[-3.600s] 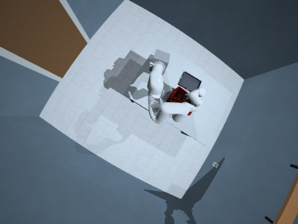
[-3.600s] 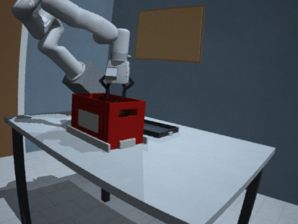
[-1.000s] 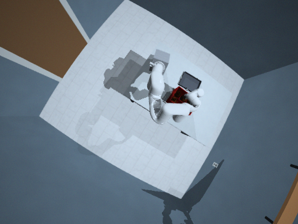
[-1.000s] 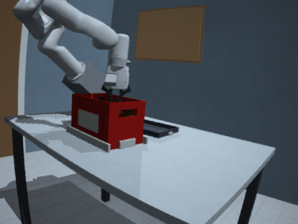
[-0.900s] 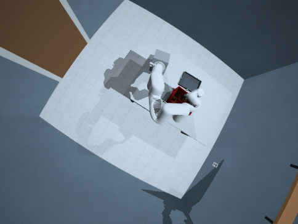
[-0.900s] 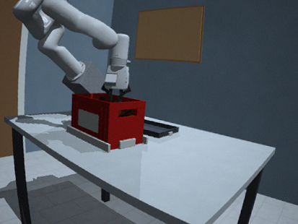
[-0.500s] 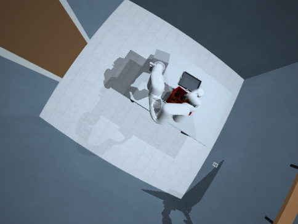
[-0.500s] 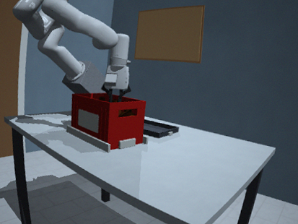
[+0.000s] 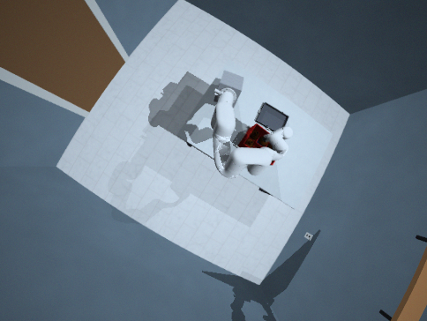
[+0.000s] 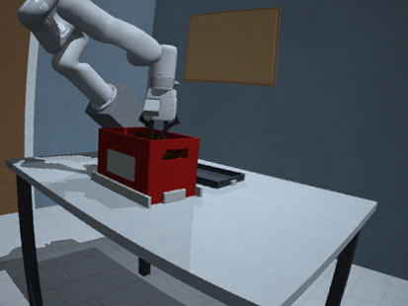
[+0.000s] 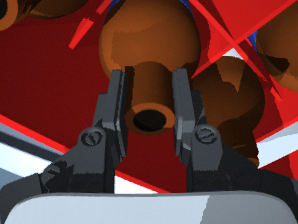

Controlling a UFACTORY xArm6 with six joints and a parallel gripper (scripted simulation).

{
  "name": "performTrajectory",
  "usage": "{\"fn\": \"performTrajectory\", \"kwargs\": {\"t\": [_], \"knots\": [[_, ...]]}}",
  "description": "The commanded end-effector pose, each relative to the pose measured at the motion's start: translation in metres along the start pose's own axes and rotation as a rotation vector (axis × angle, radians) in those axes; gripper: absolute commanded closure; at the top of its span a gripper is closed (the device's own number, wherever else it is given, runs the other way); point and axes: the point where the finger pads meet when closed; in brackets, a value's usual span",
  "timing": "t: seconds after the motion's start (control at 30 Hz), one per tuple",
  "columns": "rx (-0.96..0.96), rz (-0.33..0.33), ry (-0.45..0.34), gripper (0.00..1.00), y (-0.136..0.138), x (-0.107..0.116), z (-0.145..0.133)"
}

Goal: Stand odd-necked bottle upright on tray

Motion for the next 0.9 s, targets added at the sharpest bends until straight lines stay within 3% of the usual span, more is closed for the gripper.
{"fn": "performTrajectory", "kwargs": {"t": [0.0, 0.87], "knots": [[-0.001, 0.003, 0.0, 1.0, -0.001, 0.005, 0.001], [-0.001, 0.003, 0.0, 1.0, 0.0, 0.03, 0.001]]}}
Point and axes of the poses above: the point where the finger pads meet when closed, its own x axis back along the fingers, its own y axis across the jaws, z = x × y, and after that the axes turned 9 degrees about -x, right-handed
